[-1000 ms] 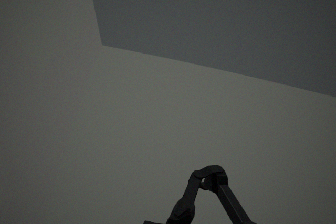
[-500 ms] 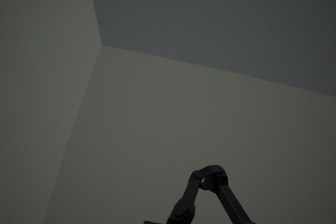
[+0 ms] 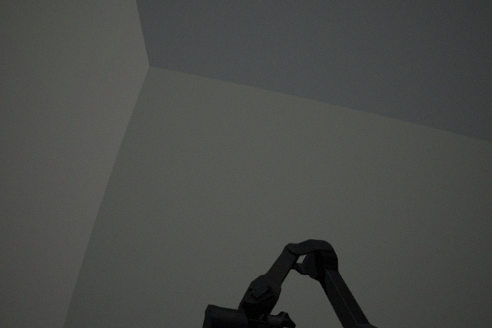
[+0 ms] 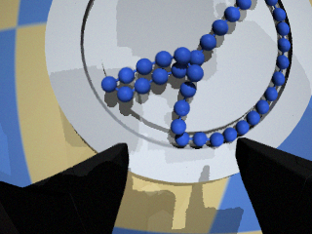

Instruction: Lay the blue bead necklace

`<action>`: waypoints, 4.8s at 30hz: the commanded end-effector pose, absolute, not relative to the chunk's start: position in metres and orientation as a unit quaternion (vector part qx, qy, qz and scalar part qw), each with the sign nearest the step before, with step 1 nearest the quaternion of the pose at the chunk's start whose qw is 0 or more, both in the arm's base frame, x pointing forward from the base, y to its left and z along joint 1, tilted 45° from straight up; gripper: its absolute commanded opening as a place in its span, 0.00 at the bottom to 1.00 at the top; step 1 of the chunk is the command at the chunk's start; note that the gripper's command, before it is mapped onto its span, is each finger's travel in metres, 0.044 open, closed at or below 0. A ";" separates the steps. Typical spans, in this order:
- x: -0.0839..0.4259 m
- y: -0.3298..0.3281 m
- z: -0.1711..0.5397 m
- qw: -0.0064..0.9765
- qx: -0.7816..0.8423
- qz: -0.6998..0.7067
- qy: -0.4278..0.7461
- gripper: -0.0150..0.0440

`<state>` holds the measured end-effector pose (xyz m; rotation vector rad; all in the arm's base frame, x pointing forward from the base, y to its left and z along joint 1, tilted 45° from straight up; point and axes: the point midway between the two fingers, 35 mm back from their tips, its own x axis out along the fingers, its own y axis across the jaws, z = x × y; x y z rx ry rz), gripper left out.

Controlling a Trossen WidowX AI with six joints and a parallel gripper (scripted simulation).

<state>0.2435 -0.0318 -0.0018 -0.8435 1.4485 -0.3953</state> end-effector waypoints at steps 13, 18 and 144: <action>0.246 -0.042 -0.013 0.651 -0.372 -0.172 0.639 0.46; 0.247 -0.048 -0.019 0.651 -0.373 -0.172 0.639 0.46; 0.238 -0.041 -0.021 0.650 -0.373 -0.171 0.640 0.87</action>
